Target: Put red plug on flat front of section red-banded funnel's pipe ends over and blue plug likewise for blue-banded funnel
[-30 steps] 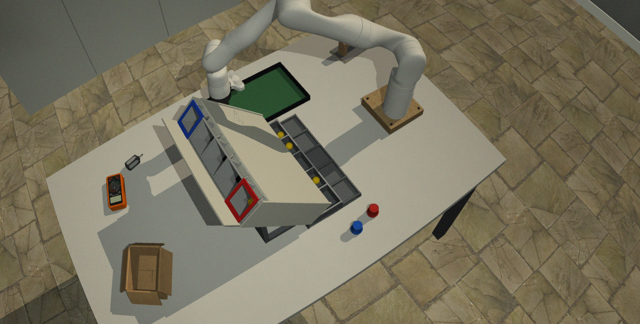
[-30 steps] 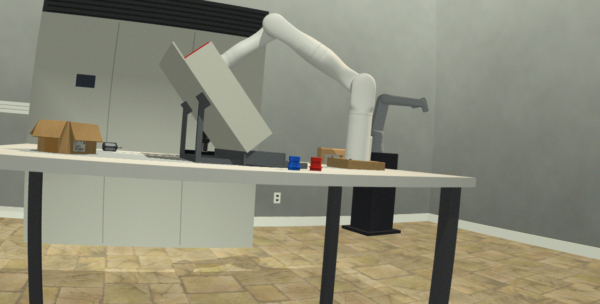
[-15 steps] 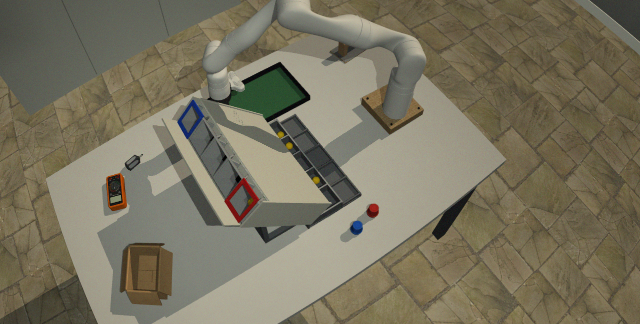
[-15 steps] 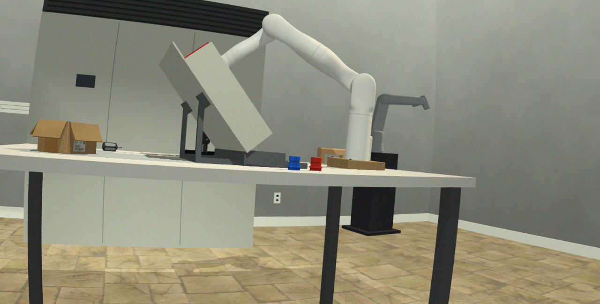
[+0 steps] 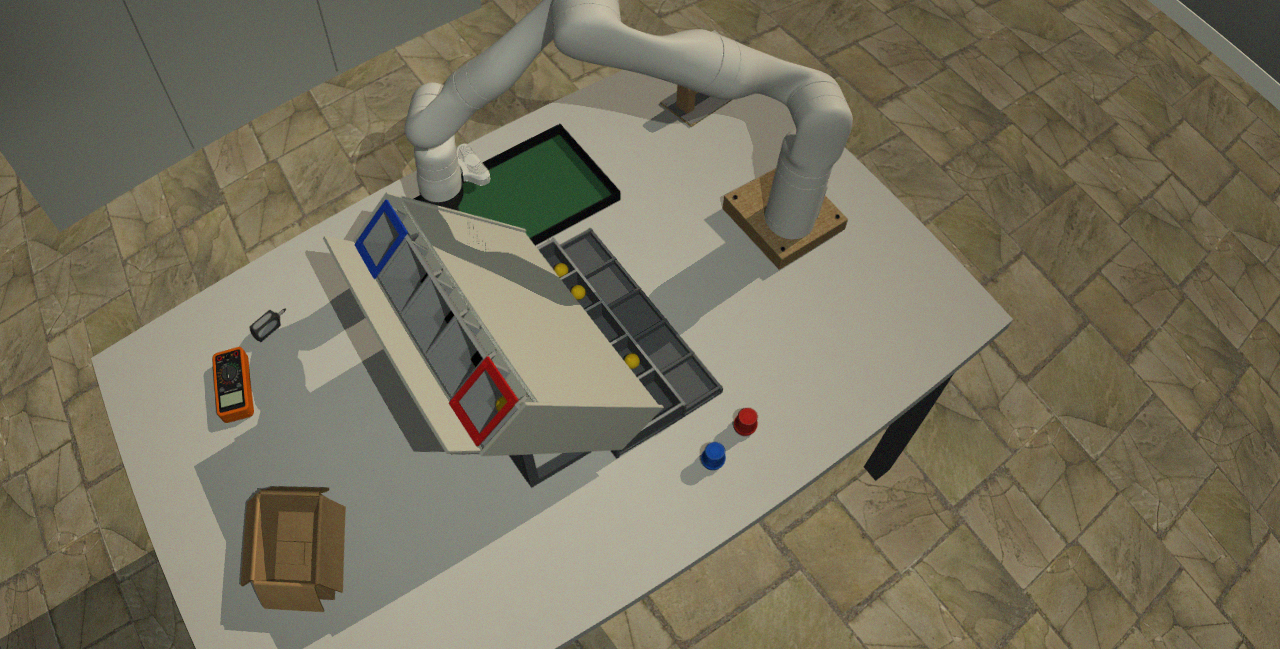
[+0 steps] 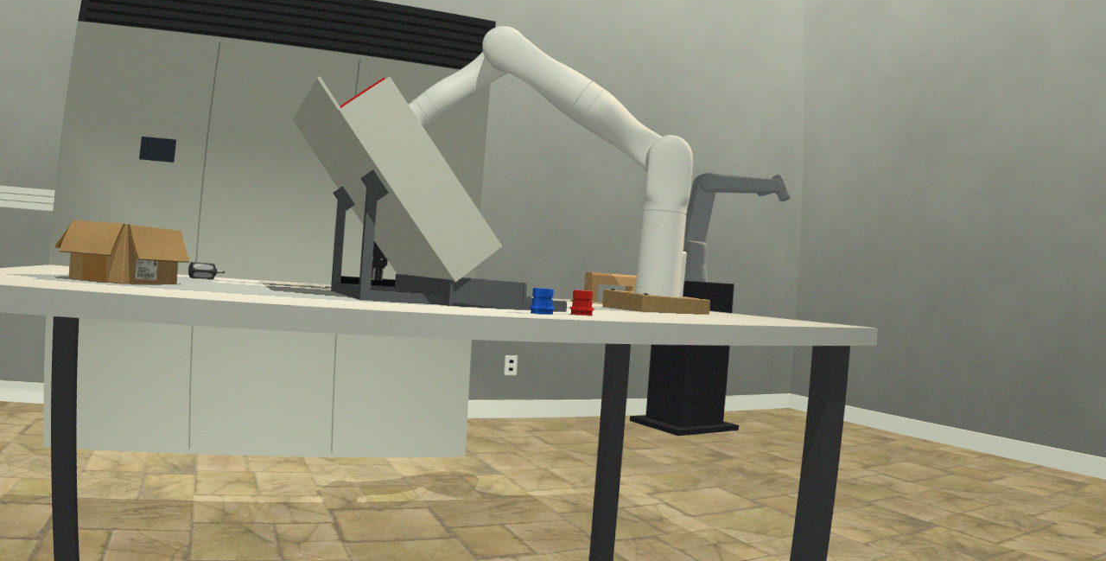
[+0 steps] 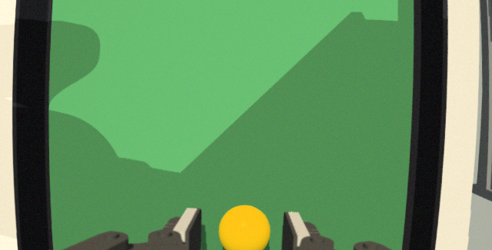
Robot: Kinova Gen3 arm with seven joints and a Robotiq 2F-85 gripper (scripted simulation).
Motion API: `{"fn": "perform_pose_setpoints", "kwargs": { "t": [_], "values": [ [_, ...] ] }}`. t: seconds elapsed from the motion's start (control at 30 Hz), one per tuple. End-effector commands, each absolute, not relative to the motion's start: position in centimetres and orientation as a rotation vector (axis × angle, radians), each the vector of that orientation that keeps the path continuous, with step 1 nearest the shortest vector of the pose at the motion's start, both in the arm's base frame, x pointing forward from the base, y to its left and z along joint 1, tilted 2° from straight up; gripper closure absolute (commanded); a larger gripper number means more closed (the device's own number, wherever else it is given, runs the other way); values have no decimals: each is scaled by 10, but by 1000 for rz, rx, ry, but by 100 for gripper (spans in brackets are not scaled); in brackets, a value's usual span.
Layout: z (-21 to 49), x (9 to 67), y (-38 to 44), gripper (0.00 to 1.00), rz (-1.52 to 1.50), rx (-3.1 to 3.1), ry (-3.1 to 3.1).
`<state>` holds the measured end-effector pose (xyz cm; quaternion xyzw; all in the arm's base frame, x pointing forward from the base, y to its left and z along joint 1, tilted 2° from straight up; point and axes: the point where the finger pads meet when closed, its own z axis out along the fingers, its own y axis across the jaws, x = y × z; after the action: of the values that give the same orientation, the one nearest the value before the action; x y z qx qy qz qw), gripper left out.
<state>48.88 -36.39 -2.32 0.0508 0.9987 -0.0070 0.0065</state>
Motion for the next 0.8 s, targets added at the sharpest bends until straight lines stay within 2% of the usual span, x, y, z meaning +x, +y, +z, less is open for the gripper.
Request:
{"fn": "perform_pose_setpoints", "kwargs": {
  "t": [0.0,0.77],
  "values": [
    [-26,489,-362,50,-20,158,3123],
    [-30,490,-362,50,-24,159,3122]
  ]
}}
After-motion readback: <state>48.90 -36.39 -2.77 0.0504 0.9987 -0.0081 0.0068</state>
